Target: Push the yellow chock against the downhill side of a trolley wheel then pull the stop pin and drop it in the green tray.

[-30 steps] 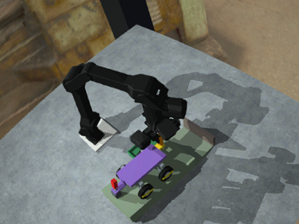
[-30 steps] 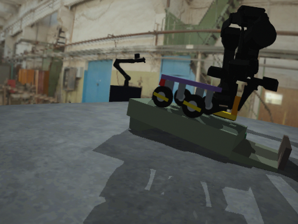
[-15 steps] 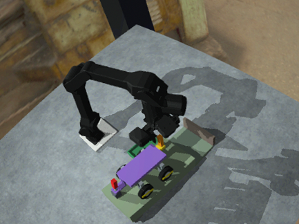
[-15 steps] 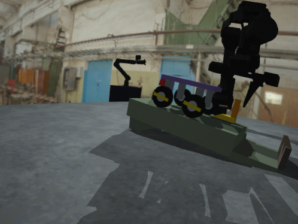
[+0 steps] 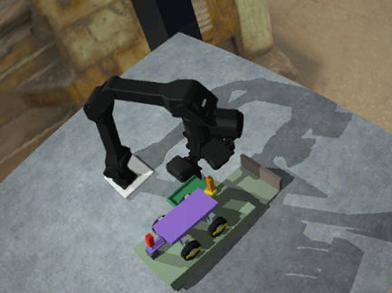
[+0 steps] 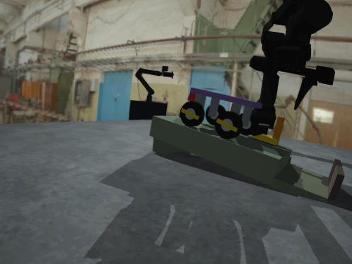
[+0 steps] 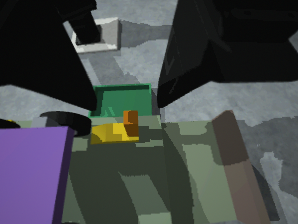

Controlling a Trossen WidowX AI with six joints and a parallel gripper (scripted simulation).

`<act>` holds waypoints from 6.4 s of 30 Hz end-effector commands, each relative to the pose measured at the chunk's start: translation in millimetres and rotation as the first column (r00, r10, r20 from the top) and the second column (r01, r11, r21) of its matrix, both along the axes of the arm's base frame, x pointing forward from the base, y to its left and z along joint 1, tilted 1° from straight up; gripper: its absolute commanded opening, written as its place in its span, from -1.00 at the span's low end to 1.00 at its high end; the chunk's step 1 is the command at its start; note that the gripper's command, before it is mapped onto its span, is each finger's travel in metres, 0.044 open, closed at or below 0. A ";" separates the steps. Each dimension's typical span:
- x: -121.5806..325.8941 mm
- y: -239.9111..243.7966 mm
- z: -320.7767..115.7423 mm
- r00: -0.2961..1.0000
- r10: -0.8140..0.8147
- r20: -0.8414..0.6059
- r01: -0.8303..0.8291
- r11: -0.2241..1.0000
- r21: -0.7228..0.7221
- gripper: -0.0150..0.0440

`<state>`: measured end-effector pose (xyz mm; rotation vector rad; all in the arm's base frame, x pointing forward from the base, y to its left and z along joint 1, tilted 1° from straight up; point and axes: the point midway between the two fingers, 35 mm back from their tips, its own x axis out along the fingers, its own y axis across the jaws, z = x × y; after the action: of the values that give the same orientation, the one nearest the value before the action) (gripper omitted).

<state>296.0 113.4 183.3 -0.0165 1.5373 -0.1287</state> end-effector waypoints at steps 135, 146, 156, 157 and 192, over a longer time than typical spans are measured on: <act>15.1 -229.6 -12.6 0.009 0.945 -0.327 -0.997 0.033 0.070 -0.49; 12.8 -227.7 -4.9 0.007 0.945 -0.327 -0.997 0.032 0.072 -0.49; 12.6 -226.0 1.2 0.007 0.945 -0.327 -0.997 0.032 0.072 -0.49; 12.6 -225.9 1.9 0.007 0.945 -0.327 -0.997 0.032 0.072 -0.49; 12.5 -223.5 24.0 0.007 0.945 -0.326 -0.997 0.032 0.072 -0.49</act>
<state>307.5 -109.0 203.8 -1.3781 1.4417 0.9814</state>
